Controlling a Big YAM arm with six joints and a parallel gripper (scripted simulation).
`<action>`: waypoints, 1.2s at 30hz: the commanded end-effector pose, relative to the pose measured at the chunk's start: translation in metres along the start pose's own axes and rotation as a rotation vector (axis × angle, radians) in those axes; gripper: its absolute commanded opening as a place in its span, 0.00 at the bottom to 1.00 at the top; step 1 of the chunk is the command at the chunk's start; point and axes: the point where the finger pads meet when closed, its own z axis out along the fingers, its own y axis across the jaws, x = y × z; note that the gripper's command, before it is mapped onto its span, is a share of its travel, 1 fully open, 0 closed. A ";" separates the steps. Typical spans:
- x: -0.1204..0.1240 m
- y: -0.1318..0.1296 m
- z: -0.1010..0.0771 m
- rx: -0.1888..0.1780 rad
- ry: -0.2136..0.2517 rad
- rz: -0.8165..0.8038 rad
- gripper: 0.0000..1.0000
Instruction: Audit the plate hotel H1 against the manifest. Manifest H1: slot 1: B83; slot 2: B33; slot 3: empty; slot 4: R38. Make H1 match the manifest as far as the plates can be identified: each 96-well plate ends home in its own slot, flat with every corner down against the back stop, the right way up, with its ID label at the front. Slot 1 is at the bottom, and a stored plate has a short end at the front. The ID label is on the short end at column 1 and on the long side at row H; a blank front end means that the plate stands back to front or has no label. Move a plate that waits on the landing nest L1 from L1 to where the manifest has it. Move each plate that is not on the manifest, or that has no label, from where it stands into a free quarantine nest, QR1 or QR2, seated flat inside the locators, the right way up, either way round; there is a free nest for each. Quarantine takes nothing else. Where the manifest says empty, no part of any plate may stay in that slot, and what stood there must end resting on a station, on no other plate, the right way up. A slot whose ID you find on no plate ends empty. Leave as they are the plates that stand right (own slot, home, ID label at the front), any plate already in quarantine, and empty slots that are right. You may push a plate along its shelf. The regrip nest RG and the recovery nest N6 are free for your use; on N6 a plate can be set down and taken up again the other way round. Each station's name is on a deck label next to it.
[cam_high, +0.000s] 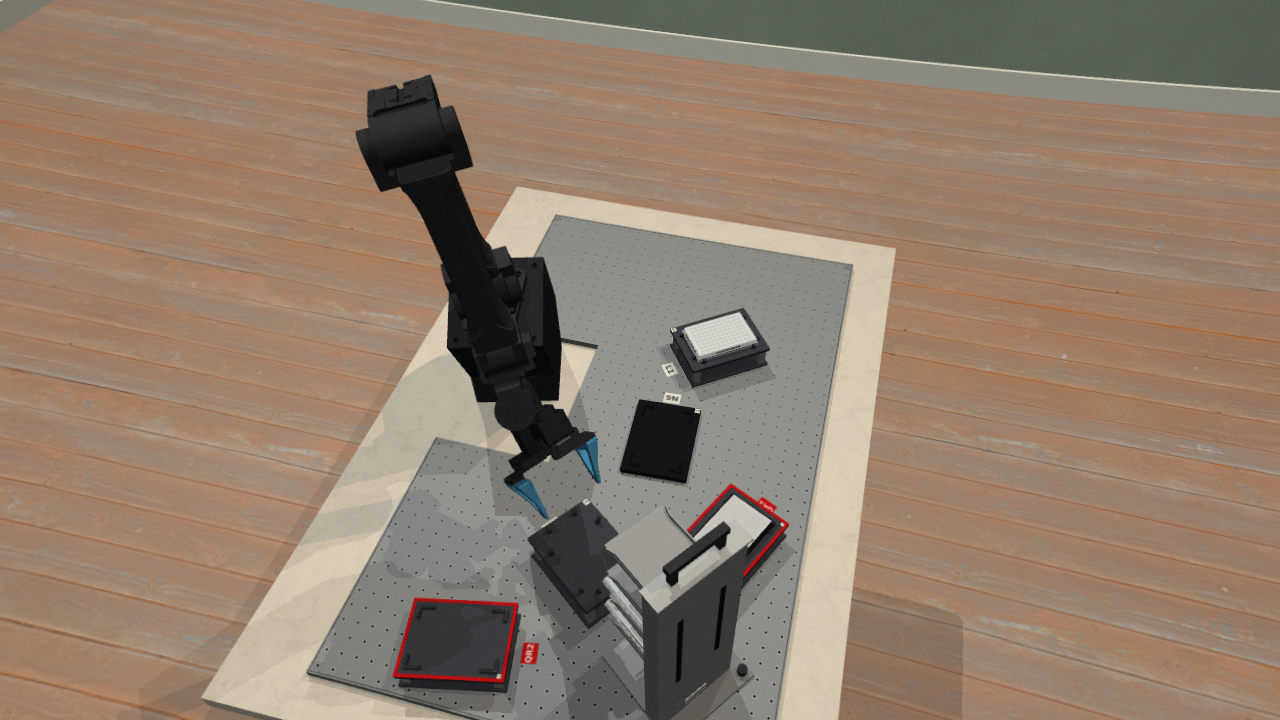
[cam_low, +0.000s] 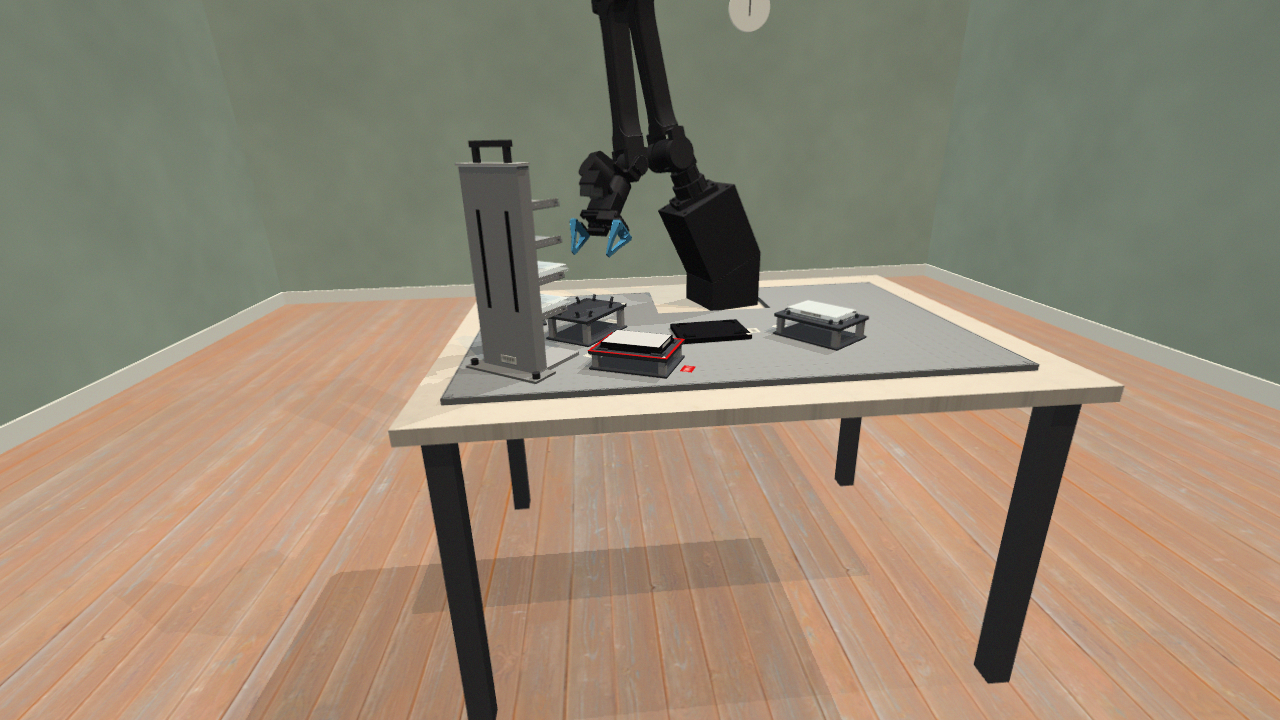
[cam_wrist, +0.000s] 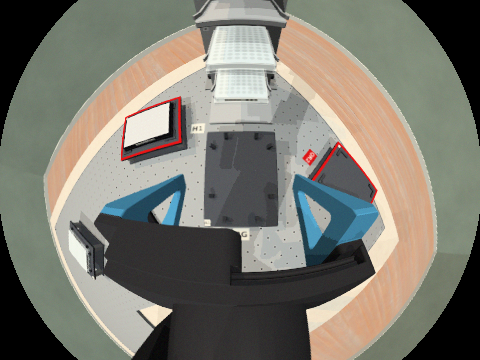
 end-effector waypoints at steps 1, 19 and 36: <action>-0.005 -0.009 0.009 0.024 -0.040 -0.019 1.00; -0.018 0.001 0.025 0.000 -0.023 -0.001 1.00; -0.033 0.001 0.039 -0.001 -0.023 -0.001 1.00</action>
